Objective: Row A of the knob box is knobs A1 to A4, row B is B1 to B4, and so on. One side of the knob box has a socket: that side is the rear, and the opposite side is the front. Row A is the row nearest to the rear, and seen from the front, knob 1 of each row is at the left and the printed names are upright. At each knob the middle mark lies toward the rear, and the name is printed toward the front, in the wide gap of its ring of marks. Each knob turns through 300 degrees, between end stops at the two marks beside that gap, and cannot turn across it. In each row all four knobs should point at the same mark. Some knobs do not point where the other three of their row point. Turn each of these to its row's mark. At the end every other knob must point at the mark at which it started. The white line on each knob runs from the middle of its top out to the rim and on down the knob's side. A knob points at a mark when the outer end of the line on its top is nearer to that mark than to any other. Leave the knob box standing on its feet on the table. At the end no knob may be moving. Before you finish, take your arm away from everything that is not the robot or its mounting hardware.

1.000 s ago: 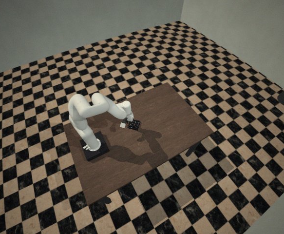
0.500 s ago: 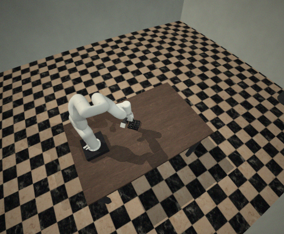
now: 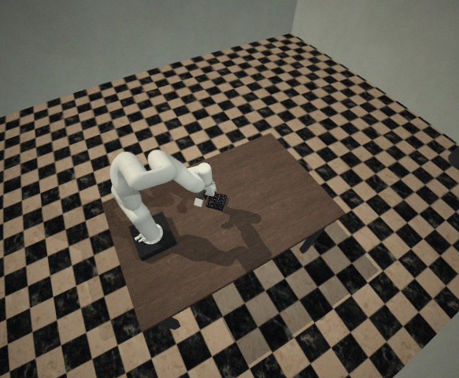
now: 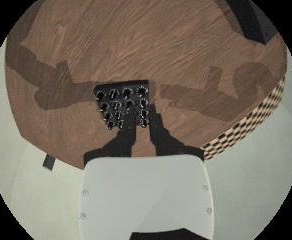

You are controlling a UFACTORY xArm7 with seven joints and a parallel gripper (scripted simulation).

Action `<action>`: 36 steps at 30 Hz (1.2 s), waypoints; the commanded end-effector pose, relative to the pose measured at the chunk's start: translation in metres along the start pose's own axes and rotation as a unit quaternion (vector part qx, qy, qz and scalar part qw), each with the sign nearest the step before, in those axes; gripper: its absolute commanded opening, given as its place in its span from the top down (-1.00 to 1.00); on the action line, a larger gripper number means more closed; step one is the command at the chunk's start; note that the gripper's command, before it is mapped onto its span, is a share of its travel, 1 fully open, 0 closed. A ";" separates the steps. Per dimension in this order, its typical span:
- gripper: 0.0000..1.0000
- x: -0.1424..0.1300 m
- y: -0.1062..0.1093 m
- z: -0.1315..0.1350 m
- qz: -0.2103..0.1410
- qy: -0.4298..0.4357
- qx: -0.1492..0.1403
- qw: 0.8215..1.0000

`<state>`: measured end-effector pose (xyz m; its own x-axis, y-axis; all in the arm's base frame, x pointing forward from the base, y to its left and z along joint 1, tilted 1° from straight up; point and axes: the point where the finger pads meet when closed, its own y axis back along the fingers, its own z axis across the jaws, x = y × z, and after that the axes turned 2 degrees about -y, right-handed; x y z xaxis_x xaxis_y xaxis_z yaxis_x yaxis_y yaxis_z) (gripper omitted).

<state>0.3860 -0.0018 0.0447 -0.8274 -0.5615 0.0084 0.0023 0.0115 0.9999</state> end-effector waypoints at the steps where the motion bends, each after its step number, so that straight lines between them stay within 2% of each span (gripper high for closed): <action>1: 0.61 -0.001 0.001 -0.001 -0.002 0.000 0.001 1.000; 17: 0.61 -0.001 -0.006 -0.001 -0.002 0.000 0.001 1.000; 36: 0.61 -0.002 -0.028 -0.001 -0.001 0.000 0.001 1.000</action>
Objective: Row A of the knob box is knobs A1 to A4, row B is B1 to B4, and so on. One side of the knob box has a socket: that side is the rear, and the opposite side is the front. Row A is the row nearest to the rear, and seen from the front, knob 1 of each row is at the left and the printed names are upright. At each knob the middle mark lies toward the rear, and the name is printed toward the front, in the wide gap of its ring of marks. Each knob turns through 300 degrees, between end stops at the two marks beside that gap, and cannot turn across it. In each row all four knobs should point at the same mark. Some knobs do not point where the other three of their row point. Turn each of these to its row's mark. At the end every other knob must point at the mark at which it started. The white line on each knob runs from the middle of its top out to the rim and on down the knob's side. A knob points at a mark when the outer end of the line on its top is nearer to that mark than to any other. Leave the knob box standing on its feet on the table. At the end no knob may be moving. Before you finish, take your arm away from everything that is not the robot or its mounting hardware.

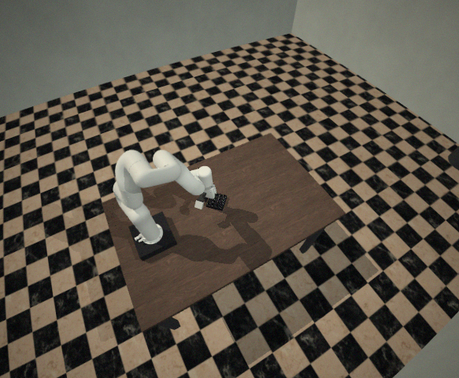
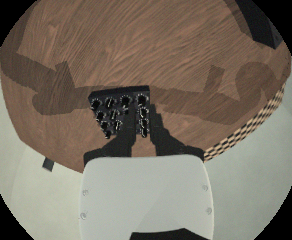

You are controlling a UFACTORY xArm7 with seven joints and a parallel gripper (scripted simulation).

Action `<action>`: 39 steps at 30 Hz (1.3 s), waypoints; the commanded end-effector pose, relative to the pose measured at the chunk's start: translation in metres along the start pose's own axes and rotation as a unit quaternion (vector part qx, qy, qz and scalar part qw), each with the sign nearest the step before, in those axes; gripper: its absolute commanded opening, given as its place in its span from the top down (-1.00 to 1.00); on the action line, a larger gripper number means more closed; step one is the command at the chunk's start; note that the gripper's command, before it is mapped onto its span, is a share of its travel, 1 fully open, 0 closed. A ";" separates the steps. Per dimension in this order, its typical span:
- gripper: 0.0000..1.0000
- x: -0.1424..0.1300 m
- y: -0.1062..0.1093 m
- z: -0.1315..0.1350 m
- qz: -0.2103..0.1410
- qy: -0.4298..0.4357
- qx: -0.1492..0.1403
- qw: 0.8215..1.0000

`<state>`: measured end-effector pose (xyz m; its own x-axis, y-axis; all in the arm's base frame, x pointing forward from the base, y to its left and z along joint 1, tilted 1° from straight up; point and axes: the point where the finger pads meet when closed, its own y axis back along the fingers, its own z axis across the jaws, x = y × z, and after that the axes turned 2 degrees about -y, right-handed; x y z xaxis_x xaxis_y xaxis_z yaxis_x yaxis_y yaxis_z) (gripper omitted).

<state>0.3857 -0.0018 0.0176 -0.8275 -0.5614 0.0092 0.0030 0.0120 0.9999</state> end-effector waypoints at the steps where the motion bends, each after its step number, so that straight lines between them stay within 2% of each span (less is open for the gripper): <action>1: 0.61 -0.002 -0.003 -0.001 -0.002 0.000 0.001 1.000; 13: 0.61 -0.002 -0.014 -0.001 -0.002 0.000 0.001 1.000; 39: 0.61 -0.002 -0.016 -0.001 -0.002 0.000 0.001 1.000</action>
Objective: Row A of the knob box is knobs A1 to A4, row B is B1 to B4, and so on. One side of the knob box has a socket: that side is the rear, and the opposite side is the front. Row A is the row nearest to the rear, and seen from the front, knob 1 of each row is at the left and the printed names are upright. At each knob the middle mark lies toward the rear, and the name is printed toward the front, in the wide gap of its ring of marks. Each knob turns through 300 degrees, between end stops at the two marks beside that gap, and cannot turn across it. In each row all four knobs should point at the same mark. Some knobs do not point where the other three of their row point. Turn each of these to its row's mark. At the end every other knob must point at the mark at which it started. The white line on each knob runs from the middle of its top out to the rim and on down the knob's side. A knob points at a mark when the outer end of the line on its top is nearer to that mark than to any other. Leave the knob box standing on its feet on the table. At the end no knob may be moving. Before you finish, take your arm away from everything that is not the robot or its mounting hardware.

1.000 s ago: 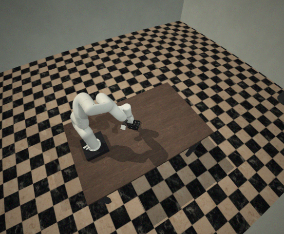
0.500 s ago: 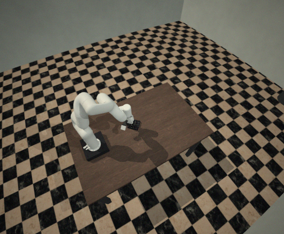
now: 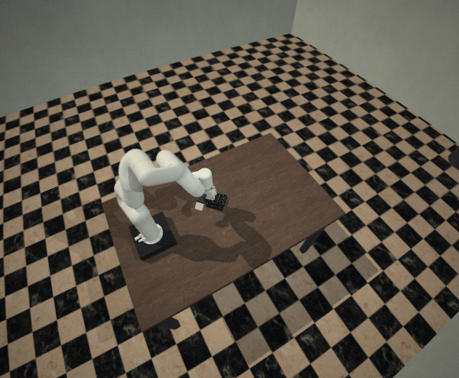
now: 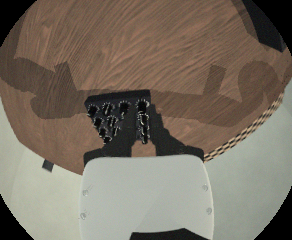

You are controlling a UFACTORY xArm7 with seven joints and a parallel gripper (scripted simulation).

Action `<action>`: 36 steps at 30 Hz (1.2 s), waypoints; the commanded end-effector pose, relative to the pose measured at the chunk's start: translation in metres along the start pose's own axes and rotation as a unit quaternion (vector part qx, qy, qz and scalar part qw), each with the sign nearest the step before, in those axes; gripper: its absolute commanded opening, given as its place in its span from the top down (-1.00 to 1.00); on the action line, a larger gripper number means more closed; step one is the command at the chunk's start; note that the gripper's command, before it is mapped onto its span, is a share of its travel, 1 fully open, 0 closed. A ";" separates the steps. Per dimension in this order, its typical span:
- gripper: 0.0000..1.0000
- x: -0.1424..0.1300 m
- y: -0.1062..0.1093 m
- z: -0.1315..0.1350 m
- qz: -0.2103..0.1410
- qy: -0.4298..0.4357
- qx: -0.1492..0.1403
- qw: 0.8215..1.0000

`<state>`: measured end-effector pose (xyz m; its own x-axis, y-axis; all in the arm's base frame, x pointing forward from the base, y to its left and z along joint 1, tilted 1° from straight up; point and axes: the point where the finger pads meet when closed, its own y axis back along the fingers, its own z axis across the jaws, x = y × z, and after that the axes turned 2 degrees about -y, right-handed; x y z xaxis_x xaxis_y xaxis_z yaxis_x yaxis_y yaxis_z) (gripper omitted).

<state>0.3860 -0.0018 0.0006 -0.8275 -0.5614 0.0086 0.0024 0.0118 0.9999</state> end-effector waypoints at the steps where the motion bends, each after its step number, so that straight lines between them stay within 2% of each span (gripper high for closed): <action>1: 0.61 -0.001 0.001 -0.001 -0.002 0.000 0.001 1.000; 36: 0.61 -0.001 -0.003 -0.001 -0.002 0.000 0.001 1.000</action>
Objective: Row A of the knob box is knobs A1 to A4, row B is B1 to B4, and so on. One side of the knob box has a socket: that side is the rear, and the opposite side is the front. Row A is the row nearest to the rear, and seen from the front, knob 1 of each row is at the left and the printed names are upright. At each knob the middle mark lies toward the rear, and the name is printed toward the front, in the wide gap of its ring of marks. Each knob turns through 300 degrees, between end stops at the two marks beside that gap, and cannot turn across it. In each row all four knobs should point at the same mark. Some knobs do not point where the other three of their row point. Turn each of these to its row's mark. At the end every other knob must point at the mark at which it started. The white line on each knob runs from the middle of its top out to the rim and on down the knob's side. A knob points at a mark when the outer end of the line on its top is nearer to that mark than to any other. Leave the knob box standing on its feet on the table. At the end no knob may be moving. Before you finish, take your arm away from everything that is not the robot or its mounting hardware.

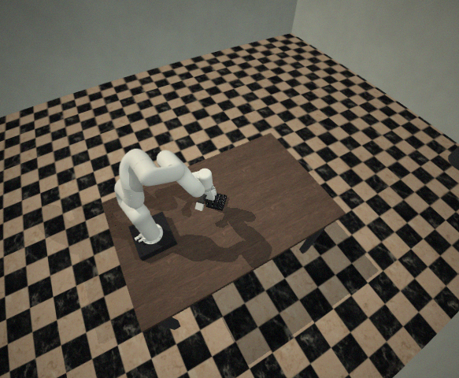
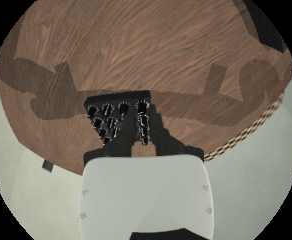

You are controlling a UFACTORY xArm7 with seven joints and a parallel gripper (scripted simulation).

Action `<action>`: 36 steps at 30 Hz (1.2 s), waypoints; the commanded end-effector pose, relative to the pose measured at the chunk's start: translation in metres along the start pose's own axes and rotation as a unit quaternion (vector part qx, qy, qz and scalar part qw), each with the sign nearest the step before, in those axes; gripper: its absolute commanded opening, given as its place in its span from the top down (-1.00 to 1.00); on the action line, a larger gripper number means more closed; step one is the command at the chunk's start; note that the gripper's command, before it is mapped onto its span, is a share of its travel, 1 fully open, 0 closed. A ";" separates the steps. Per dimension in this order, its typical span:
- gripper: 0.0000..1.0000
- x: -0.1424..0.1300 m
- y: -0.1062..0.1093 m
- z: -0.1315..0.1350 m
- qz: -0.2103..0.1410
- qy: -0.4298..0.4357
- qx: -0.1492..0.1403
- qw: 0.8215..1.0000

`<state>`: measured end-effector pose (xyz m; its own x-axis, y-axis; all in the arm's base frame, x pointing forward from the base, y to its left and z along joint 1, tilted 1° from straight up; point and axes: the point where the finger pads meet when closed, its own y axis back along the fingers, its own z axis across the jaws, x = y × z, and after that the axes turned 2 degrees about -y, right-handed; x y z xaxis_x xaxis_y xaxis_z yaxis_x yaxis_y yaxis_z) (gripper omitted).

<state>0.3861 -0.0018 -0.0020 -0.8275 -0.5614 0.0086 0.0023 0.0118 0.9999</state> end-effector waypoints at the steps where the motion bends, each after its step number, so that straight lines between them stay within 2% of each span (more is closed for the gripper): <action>1: 0.61 -0.001 -0.001 -0.001 -0.002 0.000 0.001 1.000; 36: 0.61 -0.001 -0.008 -0.001 -0.002 0.000 0.001 1.000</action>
<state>0.3860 -0.0019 -0.0114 -0.8275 -0.5614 0.0086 0.0023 0.0118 0.9999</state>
